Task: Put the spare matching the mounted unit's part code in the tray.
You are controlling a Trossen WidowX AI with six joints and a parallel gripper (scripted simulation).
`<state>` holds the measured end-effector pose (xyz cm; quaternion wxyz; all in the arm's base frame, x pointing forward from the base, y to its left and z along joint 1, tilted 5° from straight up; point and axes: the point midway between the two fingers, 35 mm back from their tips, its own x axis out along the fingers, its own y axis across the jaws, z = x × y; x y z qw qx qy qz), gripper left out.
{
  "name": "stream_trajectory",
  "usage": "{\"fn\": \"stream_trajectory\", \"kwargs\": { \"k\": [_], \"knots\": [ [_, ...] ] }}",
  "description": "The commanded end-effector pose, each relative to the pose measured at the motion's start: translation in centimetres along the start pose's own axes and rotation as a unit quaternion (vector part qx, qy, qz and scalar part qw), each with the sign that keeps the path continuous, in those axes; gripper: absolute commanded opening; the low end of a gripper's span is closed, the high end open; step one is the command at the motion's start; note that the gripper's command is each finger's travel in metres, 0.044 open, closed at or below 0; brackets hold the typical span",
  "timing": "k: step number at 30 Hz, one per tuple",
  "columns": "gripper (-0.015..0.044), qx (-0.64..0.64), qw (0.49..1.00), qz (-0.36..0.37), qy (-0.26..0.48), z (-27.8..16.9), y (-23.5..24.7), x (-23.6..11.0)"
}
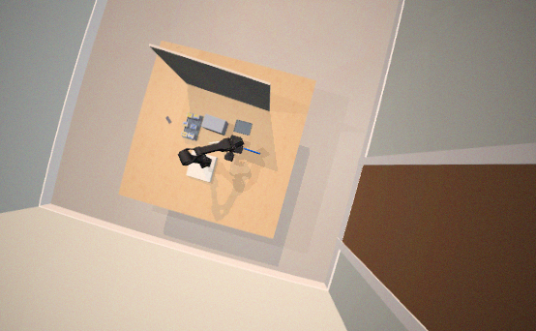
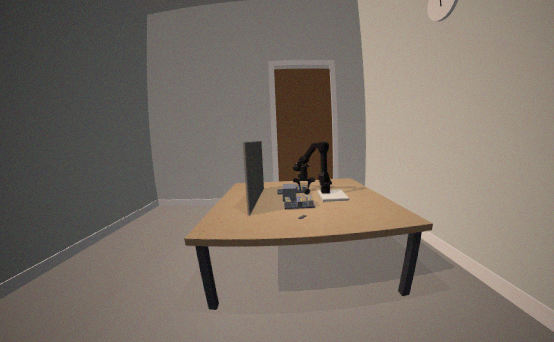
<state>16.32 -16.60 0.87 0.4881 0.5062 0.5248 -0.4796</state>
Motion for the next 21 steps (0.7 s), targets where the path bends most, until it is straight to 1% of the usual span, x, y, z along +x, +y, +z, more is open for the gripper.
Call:
{"fn": "stream_trajectory", "kwargs": {
  "k": [1,5,10,18,21],
  "knots": [
    [0.03,0.002,1.0,-0.002,0.0,-0.09,-0.13,0.22],
    [0.03,0.002,1.0,-0.002,0.0,-0.09,-0.13,0.22],
    [0.0169,0.0,1.0,-0.001,0.001,-0.06,-0.05,0.12],
    [0.0115,0.0,1.0,-0.001,0.001,-0.06,-0.05,0.12],
    [0.0037,0.0,1.0,-0.001,0.001,-0.06,-0.05,0.12]
  ]
}}
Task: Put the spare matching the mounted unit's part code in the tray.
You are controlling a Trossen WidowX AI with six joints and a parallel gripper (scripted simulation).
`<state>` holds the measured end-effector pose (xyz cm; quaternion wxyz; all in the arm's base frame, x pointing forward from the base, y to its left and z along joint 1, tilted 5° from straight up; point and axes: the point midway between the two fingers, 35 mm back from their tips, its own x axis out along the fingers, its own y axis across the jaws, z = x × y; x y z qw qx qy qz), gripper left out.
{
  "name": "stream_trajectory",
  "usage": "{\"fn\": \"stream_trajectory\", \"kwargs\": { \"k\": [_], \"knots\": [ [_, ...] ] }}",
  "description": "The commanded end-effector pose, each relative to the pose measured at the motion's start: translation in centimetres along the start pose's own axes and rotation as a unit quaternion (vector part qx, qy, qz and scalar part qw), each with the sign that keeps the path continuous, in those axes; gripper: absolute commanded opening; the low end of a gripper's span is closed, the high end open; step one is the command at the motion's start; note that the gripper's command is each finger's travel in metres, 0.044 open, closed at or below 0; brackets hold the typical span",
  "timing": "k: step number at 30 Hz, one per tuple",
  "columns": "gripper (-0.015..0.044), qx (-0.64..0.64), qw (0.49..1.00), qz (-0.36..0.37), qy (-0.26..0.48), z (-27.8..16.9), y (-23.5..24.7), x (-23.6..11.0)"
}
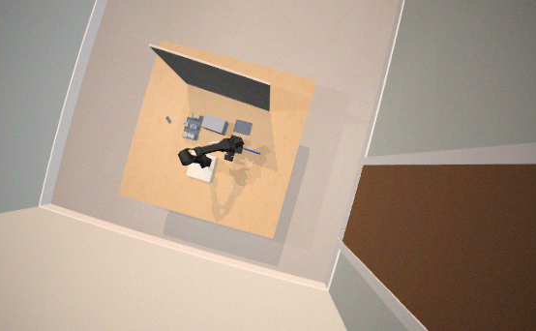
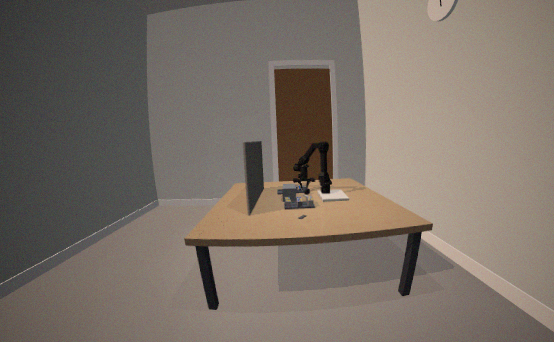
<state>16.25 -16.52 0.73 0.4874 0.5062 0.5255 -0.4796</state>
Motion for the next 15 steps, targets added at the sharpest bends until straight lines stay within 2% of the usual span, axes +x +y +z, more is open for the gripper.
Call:
{"fn": "stream_trajectory", "kwargs": {
  "k": [1,10,15],
  "knots": [
    [0.001,0.0,1.0,0.0,0.0,0.0,0.0,0.0],
    [0.0,0.0,1.0,0.0,0.0,0.0,0.0,-0.1],
    [0.0,0.001,1.0,0.0,0.0,0.2,0.2,-2.7]
  ]
}}
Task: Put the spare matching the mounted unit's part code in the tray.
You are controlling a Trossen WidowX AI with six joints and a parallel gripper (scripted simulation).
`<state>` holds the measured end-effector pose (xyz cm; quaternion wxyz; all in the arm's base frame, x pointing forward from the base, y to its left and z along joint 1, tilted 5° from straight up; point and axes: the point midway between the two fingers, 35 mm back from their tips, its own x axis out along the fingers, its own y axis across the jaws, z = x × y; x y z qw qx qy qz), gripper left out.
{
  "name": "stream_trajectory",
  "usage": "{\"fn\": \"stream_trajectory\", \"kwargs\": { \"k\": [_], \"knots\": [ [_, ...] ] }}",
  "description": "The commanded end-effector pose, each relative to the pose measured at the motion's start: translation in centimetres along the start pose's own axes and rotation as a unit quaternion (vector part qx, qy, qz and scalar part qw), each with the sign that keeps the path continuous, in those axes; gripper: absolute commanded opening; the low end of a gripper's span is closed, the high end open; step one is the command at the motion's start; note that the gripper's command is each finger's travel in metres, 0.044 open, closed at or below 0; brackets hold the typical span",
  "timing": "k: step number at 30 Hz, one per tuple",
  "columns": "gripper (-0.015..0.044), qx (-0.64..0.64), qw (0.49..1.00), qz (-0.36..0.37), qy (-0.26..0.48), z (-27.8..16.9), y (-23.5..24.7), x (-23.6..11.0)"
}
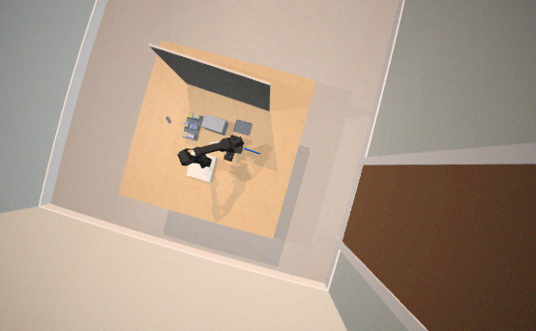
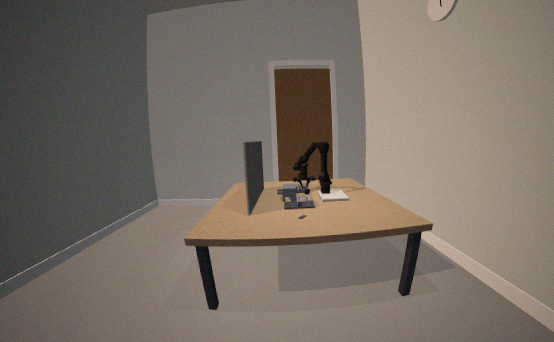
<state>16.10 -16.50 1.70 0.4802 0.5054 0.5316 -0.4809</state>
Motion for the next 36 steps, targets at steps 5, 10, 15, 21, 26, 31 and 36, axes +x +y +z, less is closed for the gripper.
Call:
{"fn": "stream_trajectory", "kwargs": {
  "k": [5,10,15,21,26,31,36],
  "knots": [
    [0.0,0.0,1.0,0.007,-0.006,0.2,0.3,-4.8],
    [0.0,0.001,1.0,0.006,-0.006,0.0,0.0,-7.0],
    [0.0,0.001,1.0,0.006,-0.006,0.0,0.0,-7.0],
    [0.0,0.002,1.0,0.003,-0.003,-0.1,-0.1,-7.0],
    [0.0,0.002,1.0,0.004,-0.004,0.2,-0.1,-9.1],
    [0.0,0.001,1.0,0.005,-0.005,0.3,-0.2,-11.4],
    [0.0,0.001,1.0,0.006,-0.006,0.3,-0.4,-13.6]
  ]
}}
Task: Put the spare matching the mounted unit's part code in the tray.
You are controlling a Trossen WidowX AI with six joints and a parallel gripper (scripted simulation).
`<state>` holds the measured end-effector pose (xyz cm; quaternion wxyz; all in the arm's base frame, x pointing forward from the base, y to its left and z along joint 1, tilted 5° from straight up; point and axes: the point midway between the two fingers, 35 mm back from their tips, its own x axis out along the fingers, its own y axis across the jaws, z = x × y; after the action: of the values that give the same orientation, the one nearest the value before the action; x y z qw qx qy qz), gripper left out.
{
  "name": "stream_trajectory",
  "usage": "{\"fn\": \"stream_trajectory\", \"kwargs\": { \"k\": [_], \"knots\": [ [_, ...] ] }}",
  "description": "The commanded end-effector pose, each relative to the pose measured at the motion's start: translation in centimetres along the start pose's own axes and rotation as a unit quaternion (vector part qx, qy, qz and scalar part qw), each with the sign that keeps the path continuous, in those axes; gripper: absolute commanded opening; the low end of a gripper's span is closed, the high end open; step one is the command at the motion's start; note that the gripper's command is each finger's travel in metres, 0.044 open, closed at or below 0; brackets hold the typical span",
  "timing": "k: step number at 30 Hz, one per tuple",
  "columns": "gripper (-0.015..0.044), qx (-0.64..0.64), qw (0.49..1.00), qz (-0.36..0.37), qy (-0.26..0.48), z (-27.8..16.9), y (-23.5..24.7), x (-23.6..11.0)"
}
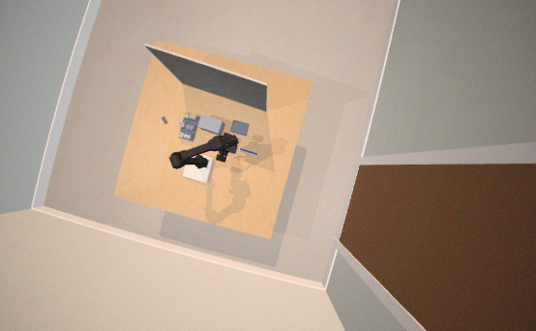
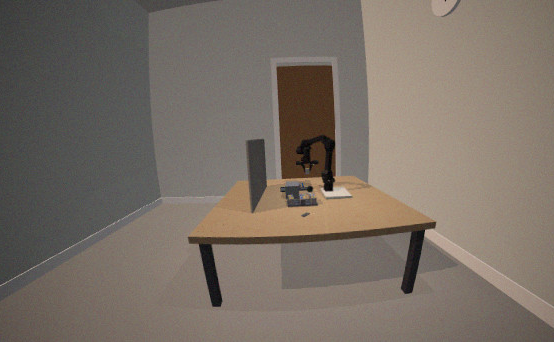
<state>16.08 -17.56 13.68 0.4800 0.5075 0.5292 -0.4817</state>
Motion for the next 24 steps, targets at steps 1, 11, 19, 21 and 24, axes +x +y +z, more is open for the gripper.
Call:
{"fn": "stream_trajectory", "kwargs": {
  "k": [1,11,19,21,24],
  "knots": [
    [0.0,-0.002,1.0,0.004,-0.006,0.1,-0.1,-2.0],
    [0.0,-0.002,1.0,0.005,-0.006,0.7,1.7,-2.8],
    [0.0,-0.002,1.0,0.007,-0.007,1.5,5.1,-3.5],
    [0.0,-0.002,1.0,0.007,-0.007,1.6,6.0,-3.6],
    [0.0,-0.002,1.0,0.007,-0.007,1.8,7.3,-3.7]
  ]
}}
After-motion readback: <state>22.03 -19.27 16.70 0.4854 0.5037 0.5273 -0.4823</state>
